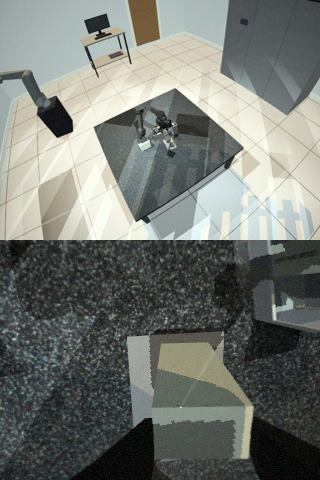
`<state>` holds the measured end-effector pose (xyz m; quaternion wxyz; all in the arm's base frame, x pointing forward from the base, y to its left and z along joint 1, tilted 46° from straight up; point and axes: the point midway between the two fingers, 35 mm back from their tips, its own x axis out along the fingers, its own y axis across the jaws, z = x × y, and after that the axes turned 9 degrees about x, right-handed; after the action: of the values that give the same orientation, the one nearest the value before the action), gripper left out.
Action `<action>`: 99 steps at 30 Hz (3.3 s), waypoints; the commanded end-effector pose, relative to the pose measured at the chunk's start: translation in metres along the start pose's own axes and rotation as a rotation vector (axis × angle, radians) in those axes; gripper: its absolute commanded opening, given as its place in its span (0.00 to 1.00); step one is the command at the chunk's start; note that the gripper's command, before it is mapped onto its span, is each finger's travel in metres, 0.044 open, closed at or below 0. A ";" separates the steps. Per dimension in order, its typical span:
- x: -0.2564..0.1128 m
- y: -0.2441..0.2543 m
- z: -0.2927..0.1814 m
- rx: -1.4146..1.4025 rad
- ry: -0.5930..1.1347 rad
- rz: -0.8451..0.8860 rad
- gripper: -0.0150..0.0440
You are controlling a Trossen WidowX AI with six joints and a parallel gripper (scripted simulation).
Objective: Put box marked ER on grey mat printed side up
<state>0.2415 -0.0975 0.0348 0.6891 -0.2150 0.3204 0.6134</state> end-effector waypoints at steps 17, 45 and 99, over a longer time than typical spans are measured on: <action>-0.001 -0.024 0.019 -0.075 -0.006 0.000 0.52; 0.003 -0.063 0.052 -0.172 -0.021 0.002 0.52; 0.052 -0.095 0.066 -0.174 -0.023 0.001 0.52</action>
<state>0.3482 -0.0329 0.0363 0.6701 -0.2686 0.2592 0.6416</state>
